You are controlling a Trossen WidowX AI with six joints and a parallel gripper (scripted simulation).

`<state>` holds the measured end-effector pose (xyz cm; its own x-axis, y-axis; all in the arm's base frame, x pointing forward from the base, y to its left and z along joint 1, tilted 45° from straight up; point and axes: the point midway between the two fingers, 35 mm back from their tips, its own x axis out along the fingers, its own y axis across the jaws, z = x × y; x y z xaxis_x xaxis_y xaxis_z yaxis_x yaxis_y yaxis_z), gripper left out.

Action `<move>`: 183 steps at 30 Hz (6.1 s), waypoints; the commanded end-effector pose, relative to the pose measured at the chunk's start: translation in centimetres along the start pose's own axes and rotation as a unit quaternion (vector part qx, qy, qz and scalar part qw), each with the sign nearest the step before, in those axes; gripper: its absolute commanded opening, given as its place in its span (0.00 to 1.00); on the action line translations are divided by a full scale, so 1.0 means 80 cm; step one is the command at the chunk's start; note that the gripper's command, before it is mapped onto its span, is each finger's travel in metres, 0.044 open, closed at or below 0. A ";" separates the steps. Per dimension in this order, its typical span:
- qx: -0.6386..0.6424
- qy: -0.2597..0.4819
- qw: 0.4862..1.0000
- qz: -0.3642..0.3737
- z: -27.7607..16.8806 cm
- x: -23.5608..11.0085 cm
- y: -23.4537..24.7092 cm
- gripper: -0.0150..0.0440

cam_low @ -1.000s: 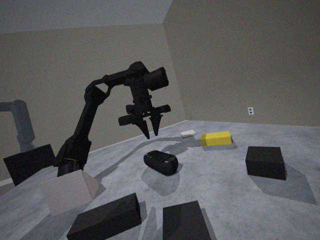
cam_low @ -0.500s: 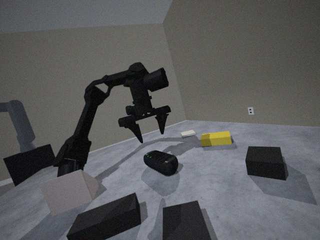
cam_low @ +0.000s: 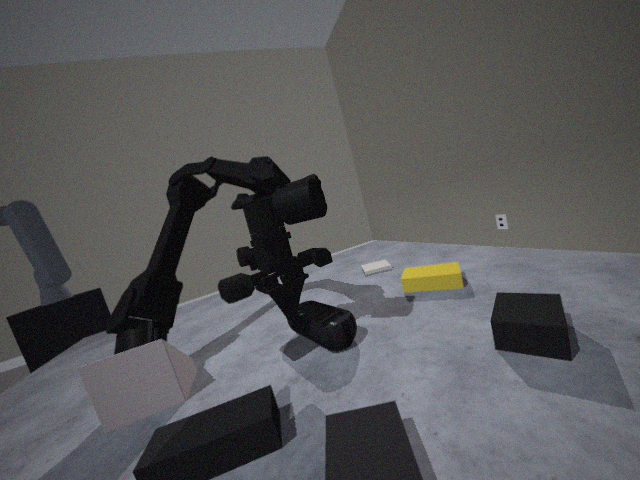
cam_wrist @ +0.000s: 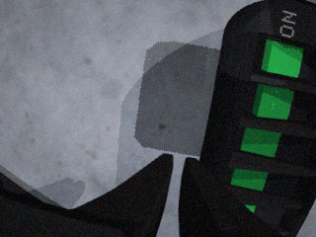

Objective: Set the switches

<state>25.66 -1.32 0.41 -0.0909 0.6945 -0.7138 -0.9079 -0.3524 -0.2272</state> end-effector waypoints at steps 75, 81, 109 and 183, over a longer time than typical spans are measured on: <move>-0.003 0.002 0.998 -0.062 -0.030 -0.036 0.005 0.78; -0.009 0.005 0.989 -0.151 -0.064 0.000 0.016 0.51; -0.009 0.006 0.988 -0.153 -0.067 0.028 0.015 0.25; -0.010 0.005 0.988 -0.154 -0.066 0.066 -0.019 0.25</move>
<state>27.92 -0.56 -6.83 0.1847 0.7641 -0.6181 -0.8902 -0.1365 -0.4347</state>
